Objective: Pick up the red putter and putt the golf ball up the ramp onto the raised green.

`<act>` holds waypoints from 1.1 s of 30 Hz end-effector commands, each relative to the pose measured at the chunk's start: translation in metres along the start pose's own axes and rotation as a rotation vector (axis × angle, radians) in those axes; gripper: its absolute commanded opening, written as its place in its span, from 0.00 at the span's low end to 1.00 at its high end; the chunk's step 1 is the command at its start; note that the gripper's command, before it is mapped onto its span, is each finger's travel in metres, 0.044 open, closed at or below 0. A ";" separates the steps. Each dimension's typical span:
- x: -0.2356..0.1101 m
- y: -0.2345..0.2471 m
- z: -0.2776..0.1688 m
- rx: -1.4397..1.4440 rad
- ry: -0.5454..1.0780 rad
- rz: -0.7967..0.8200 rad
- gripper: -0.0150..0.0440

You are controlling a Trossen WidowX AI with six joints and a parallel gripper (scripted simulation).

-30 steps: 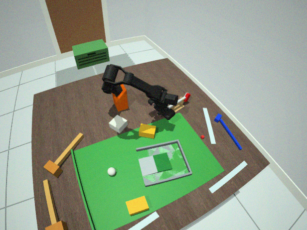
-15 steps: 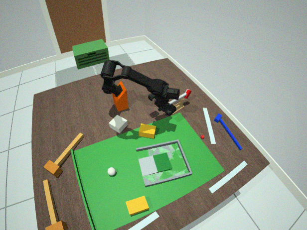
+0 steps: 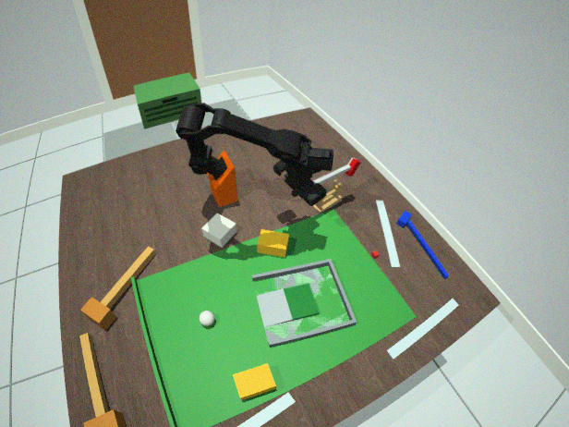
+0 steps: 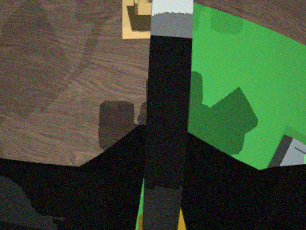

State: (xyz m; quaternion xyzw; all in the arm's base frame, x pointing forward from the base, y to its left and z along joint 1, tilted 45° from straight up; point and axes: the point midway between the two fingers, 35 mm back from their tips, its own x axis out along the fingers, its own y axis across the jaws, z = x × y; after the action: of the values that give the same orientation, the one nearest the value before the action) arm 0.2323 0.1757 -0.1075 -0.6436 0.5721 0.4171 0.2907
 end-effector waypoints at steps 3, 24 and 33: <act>-0.023 -0.021 -0.038 0.197 -0.012 -0.035 0.25; -0.075 -0.038 -0.189 0.877 0.015 -0.109 0.25; -0.092 -0.021 -0.255 1.172 0.044 -0.145 0.25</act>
State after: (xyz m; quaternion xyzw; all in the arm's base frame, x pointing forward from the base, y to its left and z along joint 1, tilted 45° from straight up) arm 0.3081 0.0271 0.0734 -0.4488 0.6692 0.0440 0.5905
